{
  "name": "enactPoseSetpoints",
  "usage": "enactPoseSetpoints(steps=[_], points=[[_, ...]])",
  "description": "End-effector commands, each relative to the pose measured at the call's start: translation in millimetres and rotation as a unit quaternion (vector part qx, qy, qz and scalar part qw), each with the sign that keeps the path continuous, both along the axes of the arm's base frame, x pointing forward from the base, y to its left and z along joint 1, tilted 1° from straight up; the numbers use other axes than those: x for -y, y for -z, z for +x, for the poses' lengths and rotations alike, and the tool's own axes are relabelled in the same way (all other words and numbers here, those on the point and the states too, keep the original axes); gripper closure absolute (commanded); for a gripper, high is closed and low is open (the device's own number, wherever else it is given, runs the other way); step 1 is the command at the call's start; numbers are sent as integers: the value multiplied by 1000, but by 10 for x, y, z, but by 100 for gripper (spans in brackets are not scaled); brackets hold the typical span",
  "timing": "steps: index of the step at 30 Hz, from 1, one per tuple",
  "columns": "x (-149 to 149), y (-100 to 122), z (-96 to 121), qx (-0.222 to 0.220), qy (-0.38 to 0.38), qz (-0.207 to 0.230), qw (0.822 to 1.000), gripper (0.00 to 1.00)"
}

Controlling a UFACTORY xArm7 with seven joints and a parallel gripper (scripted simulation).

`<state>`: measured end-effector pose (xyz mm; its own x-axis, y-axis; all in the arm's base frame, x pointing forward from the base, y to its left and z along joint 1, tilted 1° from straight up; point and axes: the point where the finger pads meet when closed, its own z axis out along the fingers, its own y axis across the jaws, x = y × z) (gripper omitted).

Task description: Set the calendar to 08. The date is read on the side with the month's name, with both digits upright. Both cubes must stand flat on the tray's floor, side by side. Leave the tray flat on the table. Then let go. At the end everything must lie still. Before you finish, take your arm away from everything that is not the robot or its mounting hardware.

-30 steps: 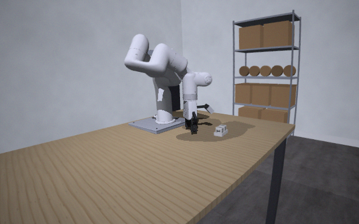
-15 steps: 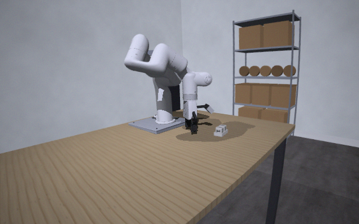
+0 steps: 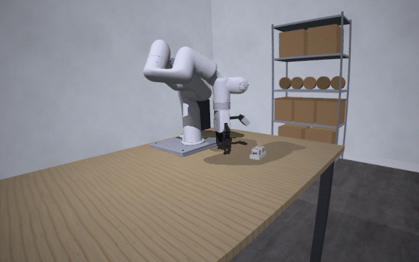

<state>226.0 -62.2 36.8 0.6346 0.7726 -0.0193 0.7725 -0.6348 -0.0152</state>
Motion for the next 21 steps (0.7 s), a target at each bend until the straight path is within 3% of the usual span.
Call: enactPoseSetpoints(steps=[1, 21], points=[[0, -71, 6, 1, 0, 0, 1000, 0], [4, -68, 293, 1, 0, 0, 1000, 0]])
